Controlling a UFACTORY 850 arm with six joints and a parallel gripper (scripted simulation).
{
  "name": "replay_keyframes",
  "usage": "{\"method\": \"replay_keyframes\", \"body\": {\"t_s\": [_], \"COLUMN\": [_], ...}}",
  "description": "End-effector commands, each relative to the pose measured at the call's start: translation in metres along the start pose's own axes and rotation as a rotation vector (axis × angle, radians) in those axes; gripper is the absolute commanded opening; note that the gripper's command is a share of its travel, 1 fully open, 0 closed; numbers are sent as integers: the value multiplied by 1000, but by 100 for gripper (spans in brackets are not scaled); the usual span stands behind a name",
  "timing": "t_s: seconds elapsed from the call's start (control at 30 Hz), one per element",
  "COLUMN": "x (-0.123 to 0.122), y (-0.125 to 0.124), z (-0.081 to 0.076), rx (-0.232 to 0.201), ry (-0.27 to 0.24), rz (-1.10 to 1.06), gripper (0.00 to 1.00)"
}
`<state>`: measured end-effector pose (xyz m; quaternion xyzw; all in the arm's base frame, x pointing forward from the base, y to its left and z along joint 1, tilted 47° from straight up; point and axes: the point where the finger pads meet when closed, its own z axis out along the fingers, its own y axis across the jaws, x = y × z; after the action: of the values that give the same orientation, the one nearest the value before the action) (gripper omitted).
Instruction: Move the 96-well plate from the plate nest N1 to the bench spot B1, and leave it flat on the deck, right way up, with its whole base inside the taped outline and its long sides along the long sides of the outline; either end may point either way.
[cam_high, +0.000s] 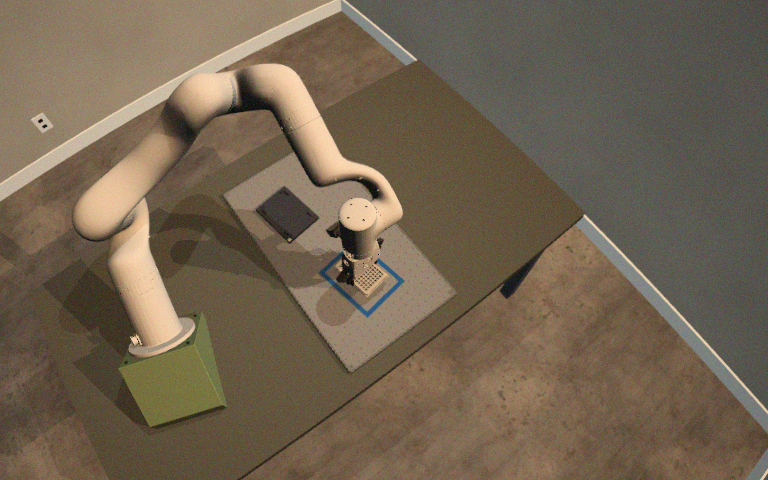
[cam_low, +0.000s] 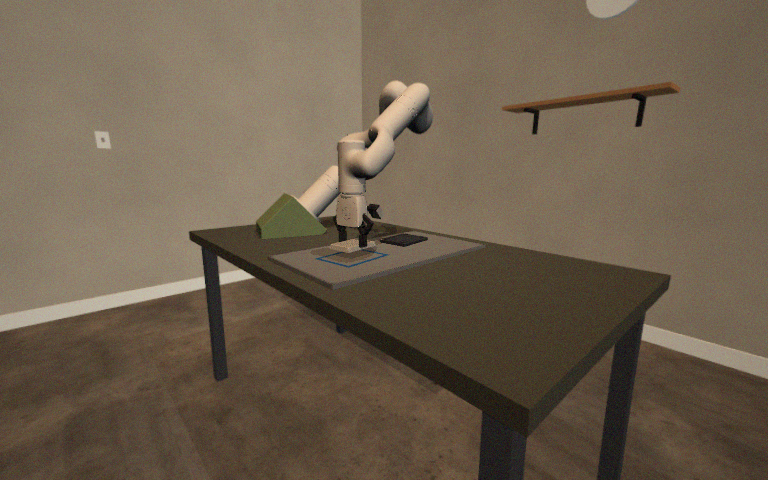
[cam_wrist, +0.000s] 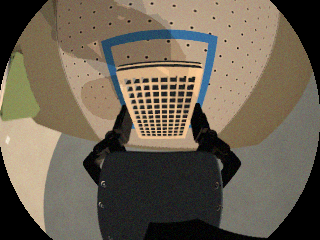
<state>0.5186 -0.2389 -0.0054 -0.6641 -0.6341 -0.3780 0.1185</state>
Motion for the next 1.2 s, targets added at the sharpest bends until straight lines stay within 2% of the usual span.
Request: {"method": "replay_keyframes", "body": {"t_s": [0.0,0.3,1.17], "x": [0,0,0], "y": [1,1,1], "z": [7,19,20], "rx": [-2,-2,-2], "ry": [-1,-1,-1], "rz": [-1,-1,-1], "gripper": [0,0,0]}}
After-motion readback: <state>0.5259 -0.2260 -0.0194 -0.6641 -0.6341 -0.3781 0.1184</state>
